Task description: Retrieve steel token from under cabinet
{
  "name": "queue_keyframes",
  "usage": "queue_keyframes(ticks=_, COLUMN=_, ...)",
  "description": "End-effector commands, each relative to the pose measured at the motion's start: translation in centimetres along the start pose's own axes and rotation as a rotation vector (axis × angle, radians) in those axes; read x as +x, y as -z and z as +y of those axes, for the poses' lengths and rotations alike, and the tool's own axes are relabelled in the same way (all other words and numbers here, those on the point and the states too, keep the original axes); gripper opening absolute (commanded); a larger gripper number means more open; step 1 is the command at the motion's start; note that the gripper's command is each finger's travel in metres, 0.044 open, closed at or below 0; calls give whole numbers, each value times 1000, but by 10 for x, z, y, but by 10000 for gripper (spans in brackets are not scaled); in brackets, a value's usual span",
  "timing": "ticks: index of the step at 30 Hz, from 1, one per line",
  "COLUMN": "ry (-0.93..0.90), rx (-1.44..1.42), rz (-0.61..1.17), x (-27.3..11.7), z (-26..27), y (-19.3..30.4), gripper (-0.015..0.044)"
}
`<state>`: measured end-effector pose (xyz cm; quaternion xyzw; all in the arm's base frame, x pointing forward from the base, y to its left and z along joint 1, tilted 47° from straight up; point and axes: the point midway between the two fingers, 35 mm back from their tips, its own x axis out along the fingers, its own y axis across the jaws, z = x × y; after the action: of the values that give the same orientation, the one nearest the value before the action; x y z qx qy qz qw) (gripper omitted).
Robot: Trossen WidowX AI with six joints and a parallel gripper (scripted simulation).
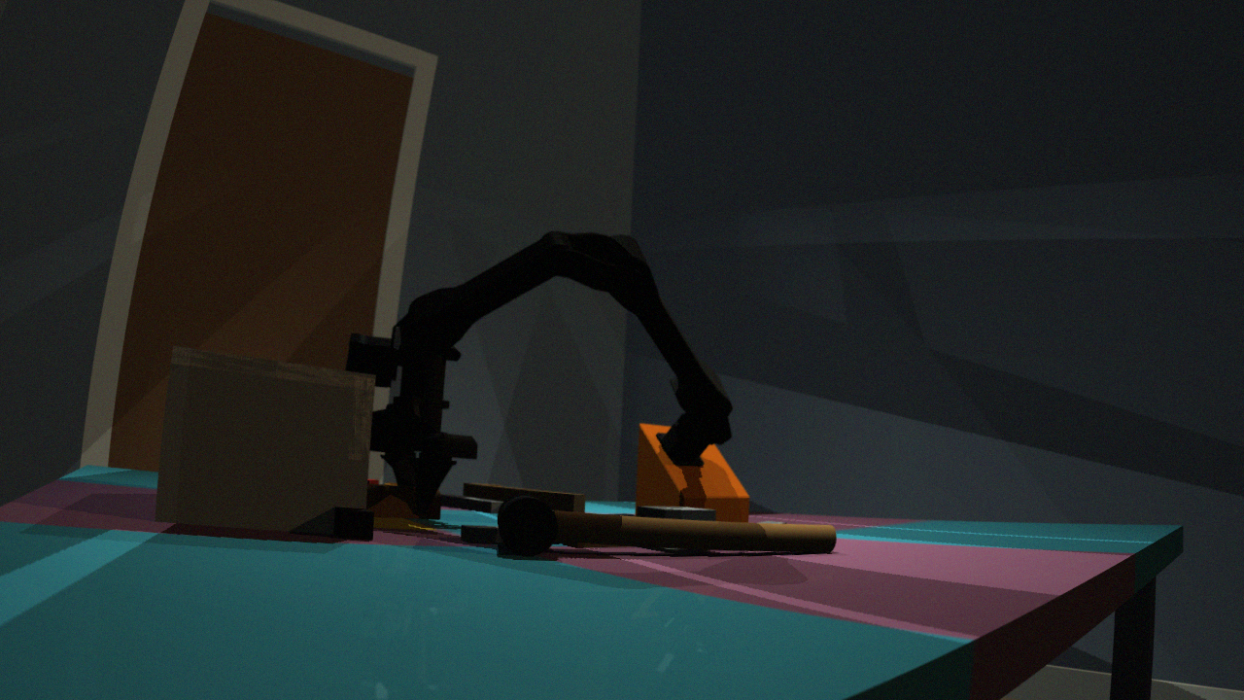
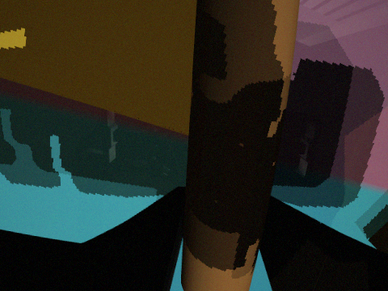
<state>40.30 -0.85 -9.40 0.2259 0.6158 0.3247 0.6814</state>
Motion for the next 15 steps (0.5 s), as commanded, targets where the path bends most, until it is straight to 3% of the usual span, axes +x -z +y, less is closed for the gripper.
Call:
queue_keyframes(ticks=1, ry=-1, rx=-1, rz=-4, x=0, z=0, y=-6, gripper=0)
queue_keyframes(ticks=15, ry=-1, rx=-1, rz=-4, x=1, z=10, y=-11, gripper=0)
